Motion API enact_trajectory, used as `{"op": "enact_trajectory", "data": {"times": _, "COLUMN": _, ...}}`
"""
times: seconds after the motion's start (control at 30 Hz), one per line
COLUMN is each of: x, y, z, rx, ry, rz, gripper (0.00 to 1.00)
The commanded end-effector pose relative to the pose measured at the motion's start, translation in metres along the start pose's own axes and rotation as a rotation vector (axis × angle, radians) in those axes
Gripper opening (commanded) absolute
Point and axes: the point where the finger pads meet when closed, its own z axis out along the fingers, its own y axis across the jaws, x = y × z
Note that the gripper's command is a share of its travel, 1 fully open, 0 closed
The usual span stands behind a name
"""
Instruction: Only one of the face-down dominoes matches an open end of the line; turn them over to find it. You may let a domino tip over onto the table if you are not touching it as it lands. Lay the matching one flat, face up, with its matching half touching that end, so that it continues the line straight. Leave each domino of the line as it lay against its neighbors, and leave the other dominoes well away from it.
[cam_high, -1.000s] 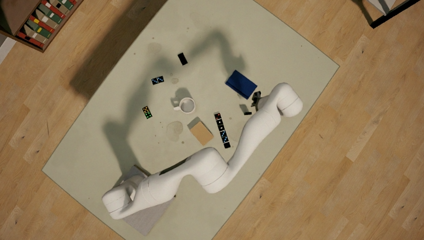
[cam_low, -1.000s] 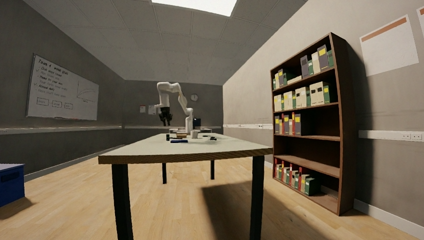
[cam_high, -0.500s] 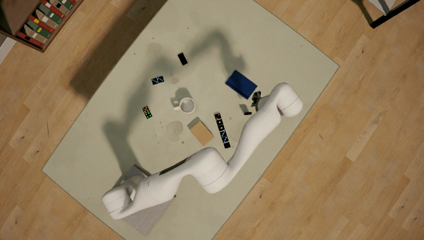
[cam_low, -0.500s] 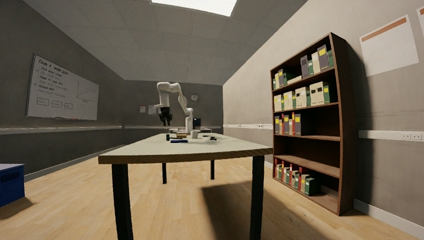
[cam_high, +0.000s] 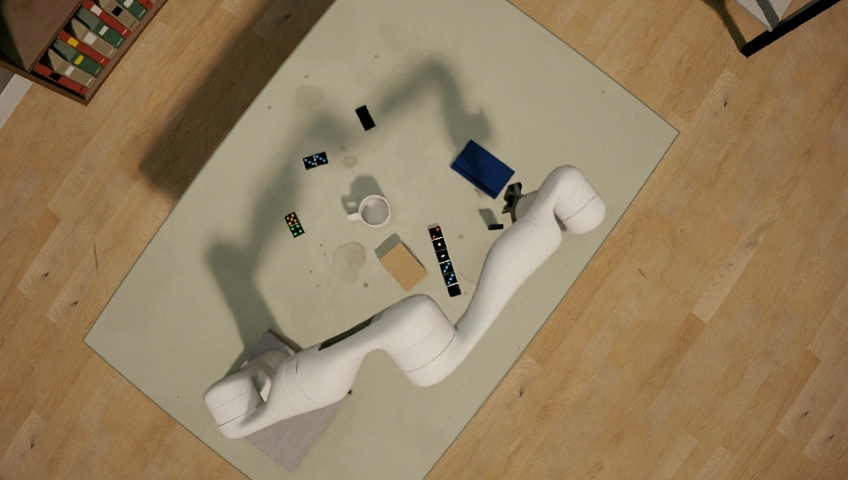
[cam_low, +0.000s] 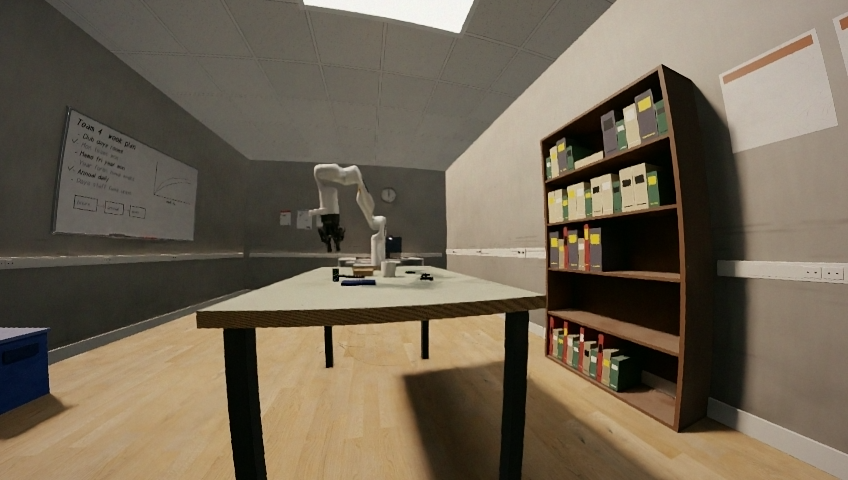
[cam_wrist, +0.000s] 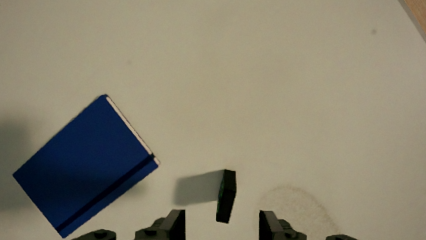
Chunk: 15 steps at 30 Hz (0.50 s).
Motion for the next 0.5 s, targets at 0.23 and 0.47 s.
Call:
{"op": "enact_trajectory", "data": {"times": 0.23, "x": 0.0003, "y": -0.0002, "z": -0.0015, "rx": 0.001, "ry": 0.003, "rz": 0.0, "gripper": 0.49}}
{"op": "enact_trajectory", "data": {"times": 0.47, "x": 0.0003, "y": 0.0, "z": -0.0012, "rx": 0.0, "ry": 0.003, "rz": -0.008, "gripper": 0.49}}
